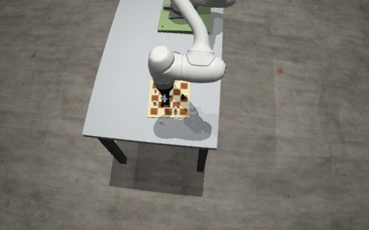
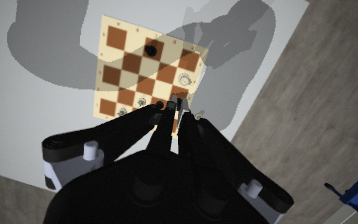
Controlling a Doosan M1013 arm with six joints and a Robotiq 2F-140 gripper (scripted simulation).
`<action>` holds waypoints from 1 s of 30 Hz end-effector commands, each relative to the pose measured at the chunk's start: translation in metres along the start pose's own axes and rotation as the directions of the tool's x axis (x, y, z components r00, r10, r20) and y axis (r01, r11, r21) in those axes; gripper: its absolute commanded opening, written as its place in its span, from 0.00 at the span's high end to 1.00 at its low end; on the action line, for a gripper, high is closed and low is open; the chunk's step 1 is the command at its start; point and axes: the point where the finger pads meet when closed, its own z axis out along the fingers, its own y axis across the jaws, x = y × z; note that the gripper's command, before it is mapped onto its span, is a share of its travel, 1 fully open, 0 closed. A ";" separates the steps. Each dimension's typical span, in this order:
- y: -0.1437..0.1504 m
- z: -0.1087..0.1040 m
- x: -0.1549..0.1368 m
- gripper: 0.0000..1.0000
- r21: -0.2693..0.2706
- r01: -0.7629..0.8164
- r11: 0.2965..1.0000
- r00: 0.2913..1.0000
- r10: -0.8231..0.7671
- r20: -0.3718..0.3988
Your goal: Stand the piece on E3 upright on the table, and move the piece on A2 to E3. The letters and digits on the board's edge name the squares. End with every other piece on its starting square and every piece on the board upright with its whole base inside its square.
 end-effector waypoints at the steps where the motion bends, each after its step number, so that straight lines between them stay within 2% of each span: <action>1: 0.000 0.010 0.000 1.00 0.000 0.000 1.000 1.000 0.000 0.000; 8: 0.000 0.043 0.000 1.00 0.000 0.000 1.000 1.000 0.000 0.000; 13: 0.000 0.059 0.000 1.00 0.000 0.000 1.000 1.000 0.000 0.000; 30: 0.000 0.066 0.000 1.00 0.000 0.000 1.000 1.000 0.000 0.000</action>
